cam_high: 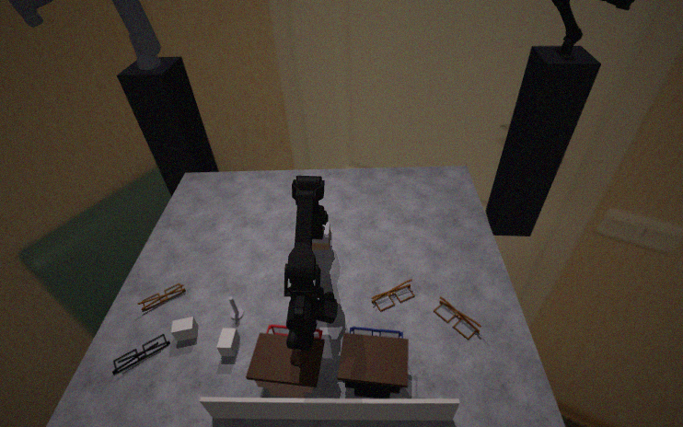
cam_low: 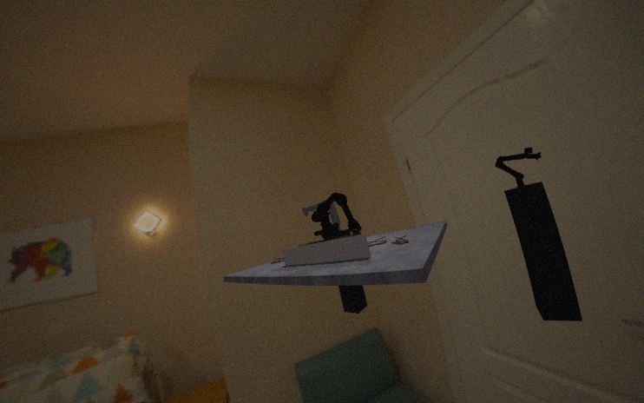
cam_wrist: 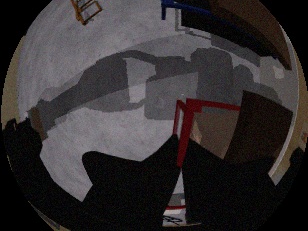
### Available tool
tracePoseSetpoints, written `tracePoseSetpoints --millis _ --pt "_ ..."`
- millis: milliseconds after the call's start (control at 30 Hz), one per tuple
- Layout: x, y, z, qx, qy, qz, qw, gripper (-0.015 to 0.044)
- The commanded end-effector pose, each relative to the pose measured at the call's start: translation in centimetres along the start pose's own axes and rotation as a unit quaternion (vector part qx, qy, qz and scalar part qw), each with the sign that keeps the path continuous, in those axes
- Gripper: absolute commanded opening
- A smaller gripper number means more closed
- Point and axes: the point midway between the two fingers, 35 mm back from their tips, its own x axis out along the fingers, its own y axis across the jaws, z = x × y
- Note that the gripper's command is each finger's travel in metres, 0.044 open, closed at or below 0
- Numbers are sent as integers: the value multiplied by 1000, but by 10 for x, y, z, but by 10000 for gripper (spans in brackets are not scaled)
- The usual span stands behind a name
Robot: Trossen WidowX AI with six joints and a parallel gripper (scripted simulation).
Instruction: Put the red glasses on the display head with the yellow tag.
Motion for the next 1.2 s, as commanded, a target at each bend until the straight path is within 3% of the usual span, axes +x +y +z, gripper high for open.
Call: tracePoseSetpoints --millis 0,733,867,1167 --pt "0 -1 1 -2 -1 -1 1000 0" --pt "6 -1 1 -2 -2 -1 1000 0" --pt "5 -1 0 -1 0 -2 1000 105" --pt "3 -1 0 -1 -1 0 1000 107"
